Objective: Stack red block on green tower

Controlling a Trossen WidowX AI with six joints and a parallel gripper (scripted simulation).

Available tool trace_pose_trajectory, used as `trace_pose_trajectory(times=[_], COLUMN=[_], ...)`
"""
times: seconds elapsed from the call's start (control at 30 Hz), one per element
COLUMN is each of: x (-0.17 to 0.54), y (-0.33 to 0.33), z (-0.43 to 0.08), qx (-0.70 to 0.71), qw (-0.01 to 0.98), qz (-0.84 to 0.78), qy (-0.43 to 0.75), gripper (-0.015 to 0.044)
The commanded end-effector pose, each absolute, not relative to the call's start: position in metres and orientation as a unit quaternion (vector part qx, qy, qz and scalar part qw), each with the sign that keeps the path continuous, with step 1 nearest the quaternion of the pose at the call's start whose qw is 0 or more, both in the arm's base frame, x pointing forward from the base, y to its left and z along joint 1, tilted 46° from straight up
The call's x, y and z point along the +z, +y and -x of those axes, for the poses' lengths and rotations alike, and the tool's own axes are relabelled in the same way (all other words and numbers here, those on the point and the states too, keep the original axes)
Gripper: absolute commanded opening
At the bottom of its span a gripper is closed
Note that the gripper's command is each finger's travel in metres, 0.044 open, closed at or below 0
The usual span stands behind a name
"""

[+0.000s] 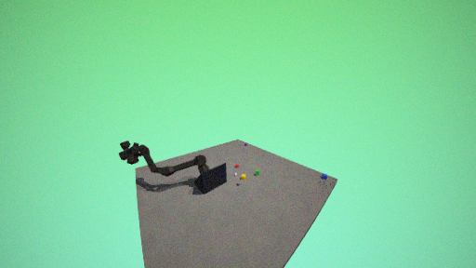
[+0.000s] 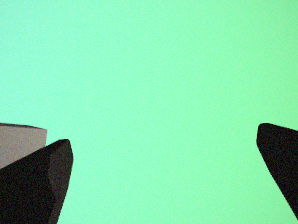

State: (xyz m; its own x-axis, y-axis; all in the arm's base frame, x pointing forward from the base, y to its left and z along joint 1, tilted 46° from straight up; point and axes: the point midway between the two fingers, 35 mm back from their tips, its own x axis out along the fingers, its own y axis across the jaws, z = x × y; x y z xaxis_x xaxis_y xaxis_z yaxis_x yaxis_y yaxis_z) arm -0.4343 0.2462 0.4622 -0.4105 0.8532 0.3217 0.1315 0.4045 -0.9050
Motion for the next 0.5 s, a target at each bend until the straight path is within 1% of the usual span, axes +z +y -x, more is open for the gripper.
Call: trace_pose_trajectory(times=[0.0, 0.03, 0.1, 0.2, 0.33, 0.47], x=[0.463, 0.466, 0.477, 0.525, 0.558, 0.597], y=[0.246, 0.245, 0.243, 0.228, 0.215, 0.196], z=[0.434, 0.432, 0.425, 0.387, 0.356, 0.309], qx=[0.425, 0.42, 0.402, 0.395, 0.39, 0.381], qw=[0.424, 0.426, 0.434, 0.49, 0.53, 0.583], qz=[0.339, 0.337, 0.326, 0.291, 0.264, 0.227], qy=[-0.724, -0.727, -0.737, -0.721, -0.705, -0.681], gripper=[0.0426, 0.044, 0.044, 0.044, 0.044, 0.044])
